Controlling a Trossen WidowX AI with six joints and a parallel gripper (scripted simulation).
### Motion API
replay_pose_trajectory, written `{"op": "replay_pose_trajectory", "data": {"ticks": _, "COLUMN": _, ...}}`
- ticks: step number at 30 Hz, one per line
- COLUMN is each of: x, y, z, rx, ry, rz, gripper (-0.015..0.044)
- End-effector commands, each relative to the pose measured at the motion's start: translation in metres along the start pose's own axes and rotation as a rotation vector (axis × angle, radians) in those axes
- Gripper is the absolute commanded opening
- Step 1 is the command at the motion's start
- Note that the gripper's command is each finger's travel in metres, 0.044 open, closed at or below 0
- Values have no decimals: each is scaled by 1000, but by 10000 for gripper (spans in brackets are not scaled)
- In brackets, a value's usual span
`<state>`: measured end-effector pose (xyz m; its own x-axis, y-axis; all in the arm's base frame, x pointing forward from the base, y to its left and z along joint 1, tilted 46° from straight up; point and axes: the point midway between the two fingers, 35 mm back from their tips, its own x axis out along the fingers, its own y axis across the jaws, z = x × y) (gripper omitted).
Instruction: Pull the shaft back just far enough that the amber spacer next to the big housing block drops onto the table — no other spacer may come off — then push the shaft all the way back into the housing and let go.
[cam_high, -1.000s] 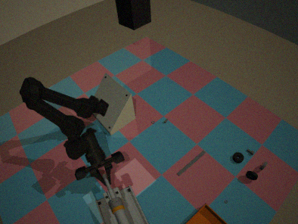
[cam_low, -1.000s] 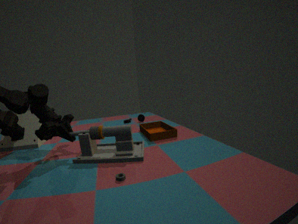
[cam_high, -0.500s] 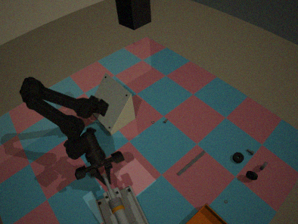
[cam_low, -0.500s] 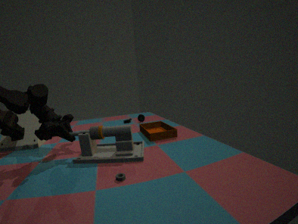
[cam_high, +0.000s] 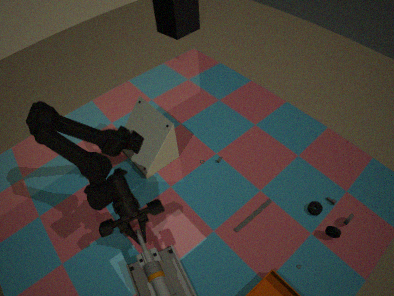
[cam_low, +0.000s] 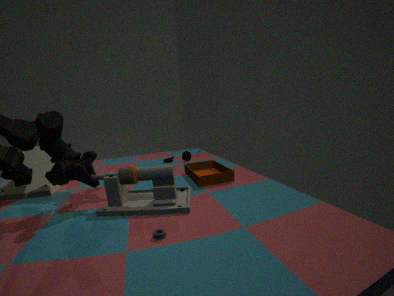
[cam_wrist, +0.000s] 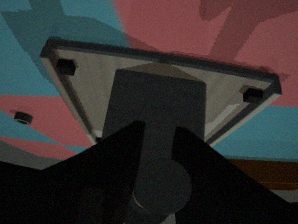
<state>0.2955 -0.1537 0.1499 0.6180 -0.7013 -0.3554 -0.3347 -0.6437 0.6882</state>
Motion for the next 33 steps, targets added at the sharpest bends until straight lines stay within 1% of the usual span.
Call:
{"op": "replay_pose_trajectory", "data": {"ticks": 1, "x": 0, "y": 0, "z": 1, "rx": 1, "ry": 0, "rz": 0, "gripper": 0}}
{"op": "replay_pose_trajectory", "data": {"ticks": 33, "x": -2, "y": 0, "z": 3, "rx": 0, "ry": 0, "rz": 0, "gripper": 0}}
